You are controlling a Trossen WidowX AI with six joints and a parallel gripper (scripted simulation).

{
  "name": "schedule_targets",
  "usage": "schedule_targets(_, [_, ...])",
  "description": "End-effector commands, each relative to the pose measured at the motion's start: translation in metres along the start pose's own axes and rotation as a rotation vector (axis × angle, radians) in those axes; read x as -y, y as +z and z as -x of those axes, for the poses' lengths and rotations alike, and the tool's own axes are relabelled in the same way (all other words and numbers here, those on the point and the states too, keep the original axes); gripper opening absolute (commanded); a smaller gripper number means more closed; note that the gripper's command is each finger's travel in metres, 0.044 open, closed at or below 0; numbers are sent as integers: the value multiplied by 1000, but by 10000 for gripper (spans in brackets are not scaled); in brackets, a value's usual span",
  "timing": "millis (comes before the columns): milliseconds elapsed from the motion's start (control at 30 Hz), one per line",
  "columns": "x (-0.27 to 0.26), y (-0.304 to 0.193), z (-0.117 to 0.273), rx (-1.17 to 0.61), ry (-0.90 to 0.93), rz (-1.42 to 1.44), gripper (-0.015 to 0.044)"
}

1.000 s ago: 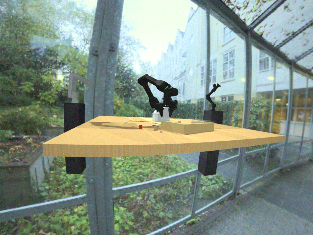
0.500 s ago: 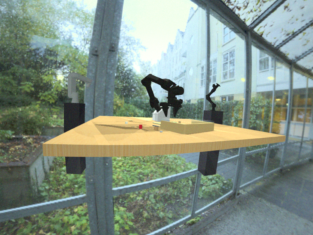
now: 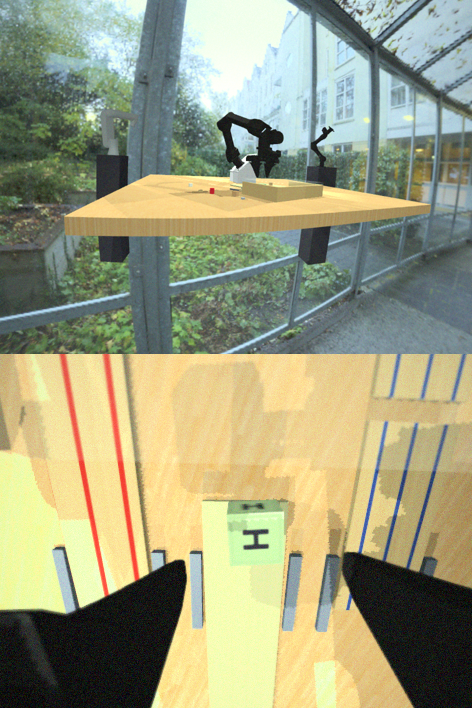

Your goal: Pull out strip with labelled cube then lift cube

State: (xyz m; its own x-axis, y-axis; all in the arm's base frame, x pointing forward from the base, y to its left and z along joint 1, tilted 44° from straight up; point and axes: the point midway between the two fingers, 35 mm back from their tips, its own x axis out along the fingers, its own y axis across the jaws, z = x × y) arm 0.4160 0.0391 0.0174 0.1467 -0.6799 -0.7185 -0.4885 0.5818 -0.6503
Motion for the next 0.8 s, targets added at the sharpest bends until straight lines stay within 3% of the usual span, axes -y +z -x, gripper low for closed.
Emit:
schedule_targets(0, [-2, 1, -11, -9, 5, 4, 250])
schedule_targets(767, [-1, 0, -48, -10, 3, 4, 250])
